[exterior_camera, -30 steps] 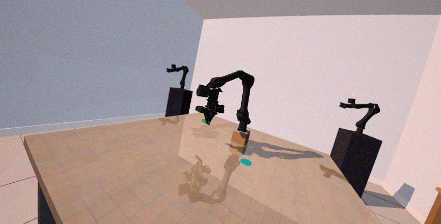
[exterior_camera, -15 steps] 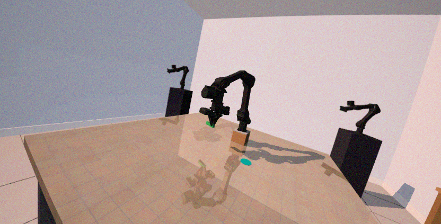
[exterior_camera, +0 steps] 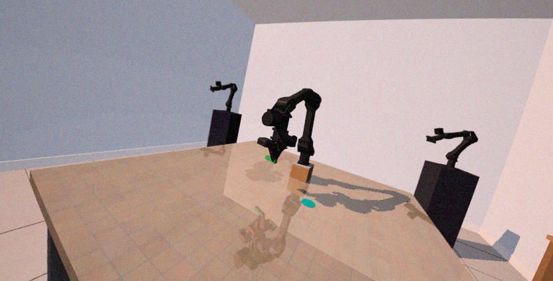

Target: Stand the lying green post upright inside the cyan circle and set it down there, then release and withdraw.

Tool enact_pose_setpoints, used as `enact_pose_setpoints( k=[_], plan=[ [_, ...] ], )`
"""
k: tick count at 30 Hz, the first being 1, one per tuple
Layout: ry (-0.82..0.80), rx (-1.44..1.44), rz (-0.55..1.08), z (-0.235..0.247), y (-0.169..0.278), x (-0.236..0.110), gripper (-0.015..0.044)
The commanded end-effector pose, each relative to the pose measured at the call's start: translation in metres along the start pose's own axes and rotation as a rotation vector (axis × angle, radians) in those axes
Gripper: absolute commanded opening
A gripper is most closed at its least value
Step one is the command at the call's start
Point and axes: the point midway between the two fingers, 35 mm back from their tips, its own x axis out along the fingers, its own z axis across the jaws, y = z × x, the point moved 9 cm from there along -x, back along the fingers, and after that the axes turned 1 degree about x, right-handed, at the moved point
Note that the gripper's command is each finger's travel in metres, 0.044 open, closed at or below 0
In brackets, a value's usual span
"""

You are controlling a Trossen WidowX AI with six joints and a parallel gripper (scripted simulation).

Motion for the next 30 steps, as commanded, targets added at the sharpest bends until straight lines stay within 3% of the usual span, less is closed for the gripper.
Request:
enact_pose_setpoints(
  k=[1, 30],
  plan=[
    [-0.001, 0.008, 0.003, 0.002, -0.01, -0.001, 0.0023],
    [-0.004, 0.022, -0.003, 0.039, -0.097, -0.006, 0.0023]
  ],
)
